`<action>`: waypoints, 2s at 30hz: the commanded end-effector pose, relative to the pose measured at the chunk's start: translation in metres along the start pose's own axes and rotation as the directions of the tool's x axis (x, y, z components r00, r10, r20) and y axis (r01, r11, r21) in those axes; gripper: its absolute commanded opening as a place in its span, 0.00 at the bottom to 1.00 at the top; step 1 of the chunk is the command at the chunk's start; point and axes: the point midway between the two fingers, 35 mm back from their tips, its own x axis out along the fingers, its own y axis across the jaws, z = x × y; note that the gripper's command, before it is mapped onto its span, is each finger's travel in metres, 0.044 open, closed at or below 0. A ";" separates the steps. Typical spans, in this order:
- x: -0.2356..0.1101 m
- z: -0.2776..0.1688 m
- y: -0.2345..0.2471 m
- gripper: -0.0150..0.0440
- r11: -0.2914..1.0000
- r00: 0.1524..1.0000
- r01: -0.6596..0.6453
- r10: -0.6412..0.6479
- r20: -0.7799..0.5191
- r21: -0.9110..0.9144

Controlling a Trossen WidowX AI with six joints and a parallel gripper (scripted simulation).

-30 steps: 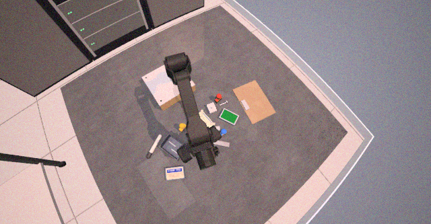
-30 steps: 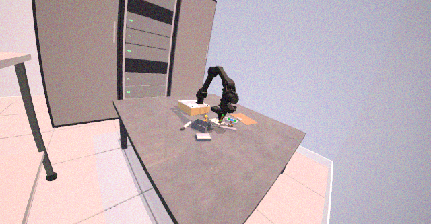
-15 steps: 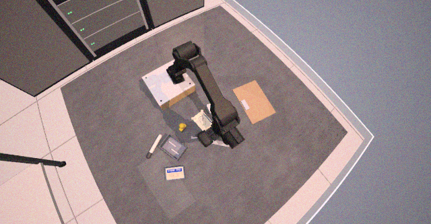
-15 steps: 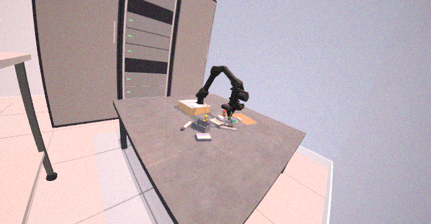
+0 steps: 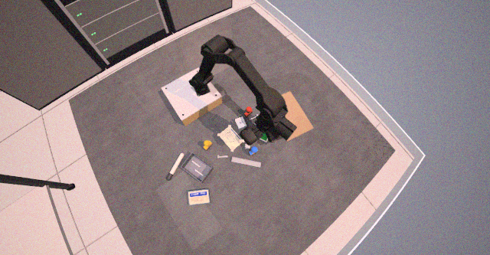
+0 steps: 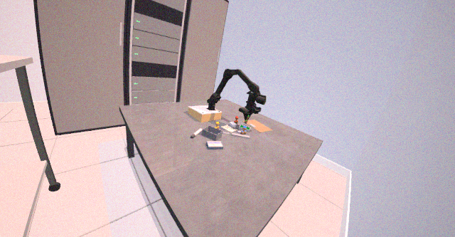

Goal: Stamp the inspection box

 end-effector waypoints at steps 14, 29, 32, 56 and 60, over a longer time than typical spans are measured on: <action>0.004 -0.014 0.026 0.25 1.000 1.000 -0.007 0.007 0.005 0.002; 0.014 -0.013 0.026 0.25 1.000 1.000 -0.007 0.007 0.005 0.001; 0.016 -0.013 0.026 0.25 1.000 1.000 -0.007 0.007 0.005 0.001; 0.031 -0.013 0.027 0.25 1.000 1.000 -0.006 0.006 0.005 0.000; 0.034 -0.013 0.027 0.25 1.000 1.000 -0.006 0.006 0.006 0.000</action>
